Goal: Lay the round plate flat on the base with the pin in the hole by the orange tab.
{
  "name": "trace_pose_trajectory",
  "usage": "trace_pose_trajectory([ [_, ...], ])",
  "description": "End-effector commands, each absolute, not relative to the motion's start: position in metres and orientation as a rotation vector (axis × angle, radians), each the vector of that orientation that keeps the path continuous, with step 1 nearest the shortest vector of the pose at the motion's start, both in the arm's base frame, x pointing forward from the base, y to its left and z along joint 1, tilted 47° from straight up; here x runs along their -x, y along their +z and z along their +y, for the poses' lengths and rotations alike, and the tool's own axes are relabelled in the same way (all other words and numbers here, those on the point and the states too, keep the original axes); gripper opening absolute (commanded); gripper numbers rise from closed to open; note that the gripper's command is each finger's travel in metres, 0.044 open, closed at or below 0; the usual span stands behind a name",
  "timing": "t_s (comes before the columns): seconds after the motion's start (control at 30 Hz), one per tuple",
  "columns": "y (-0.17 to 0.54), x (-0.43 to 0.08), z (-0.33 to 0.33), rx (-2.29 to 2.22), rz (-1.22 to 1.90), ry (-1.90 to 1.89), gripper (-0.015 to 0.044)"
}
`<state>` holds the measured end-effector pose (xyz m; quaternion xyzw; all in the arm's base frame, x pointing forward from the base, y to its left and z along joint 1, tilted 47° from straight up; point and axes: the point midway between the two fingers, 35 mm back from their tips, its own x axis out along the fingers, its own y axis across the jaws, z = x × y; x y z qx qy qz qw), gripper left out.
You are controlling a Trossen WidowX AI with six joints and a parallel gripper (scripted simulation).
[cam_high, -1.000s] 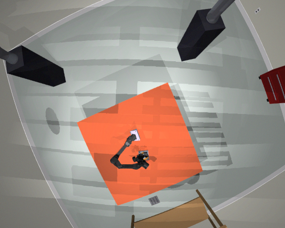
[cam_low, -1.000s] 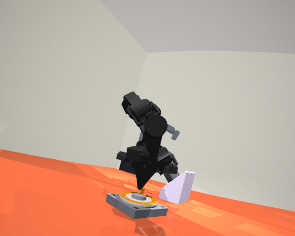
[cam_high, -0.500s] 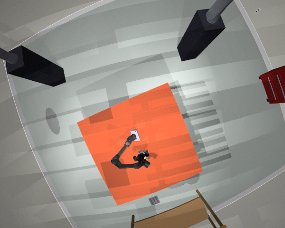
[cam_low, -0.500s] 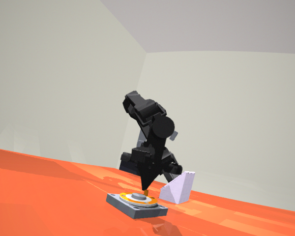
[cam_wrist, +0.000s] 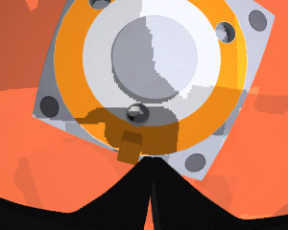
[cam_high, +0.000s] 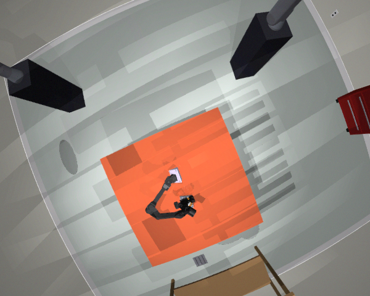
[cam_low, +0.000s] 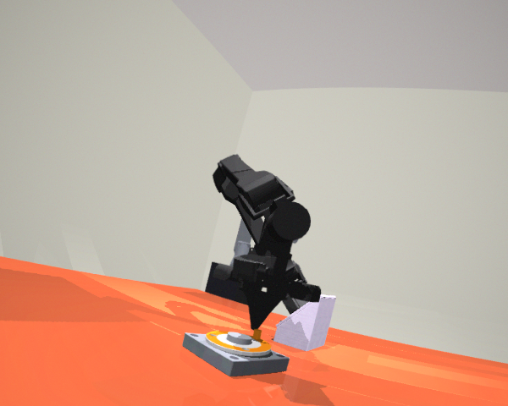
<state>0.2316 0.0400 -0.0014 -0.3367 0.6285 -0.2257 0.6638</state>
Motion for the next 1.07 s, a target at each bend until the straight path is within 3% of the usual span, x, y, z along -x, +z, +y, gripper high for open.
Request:
trace_pose_trajectory([
  [0.0, -0.006, -0.23, 0.041, 0.762, 1.43, -0.512, 0.0],
  [1.03, 0.016, -0.228, 0.067, 0.772, 1.429, -0.508, 0.0],
])
